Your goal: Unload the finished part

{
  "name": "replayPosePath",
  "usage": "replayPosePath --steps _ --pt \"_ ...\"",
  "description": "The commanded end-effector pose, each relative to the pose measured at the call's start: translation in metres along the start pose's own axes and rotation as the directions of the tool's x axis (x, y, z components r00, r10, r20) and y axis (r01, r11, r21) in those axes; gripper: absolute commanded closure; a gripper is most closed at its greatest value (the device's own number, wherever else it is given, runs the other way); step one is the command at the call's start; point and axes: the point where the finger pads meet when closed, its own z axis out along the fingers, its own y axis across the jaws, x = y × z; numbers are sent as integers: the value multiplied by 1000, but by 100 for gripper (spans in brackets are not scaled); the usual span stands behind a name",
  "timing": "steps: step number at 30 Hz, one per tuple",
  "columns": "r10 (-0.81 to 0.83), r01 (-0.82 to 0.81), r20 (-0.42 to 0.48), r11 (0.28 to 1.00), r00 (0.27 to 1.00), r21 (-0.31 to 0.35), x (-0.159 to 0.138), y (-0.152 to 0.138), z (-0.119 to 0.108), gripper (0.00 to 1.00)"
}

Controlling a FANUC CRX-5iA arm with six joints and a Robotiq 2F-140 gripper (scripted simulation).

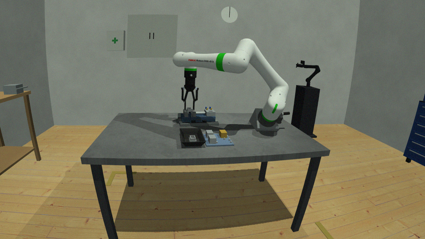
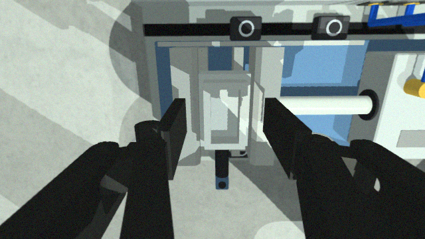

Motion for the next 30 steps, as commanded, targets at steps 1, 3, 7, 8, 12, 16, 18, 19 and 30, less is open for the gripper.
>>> replayPosePath --steps 1,3,7,8,12,16,18,19,30 --pt "0 0 -2 1000 1000 1 0 0 -1 54" --pt "0 0 -2 1000 1000 1 0 0 -1 90" --pt "0 0 -2 1000 1000 1 0 0 -1 90" --pt "0 0 -2 1000 1000 1 0 0 -1 90" --pt "0 0 -2 1000 1000 1 0 0 -1 90" --pt "0 0 -2 1000 1000 1 0 0 -1 90" --pt "0 0 -2 1000 1000 1 0 0 -1 90" --pt "0 0 -2 1000 1000 1 0 0 -1 90" --pt "0 0 -2 1000 1000 1 0 0 -1 90"
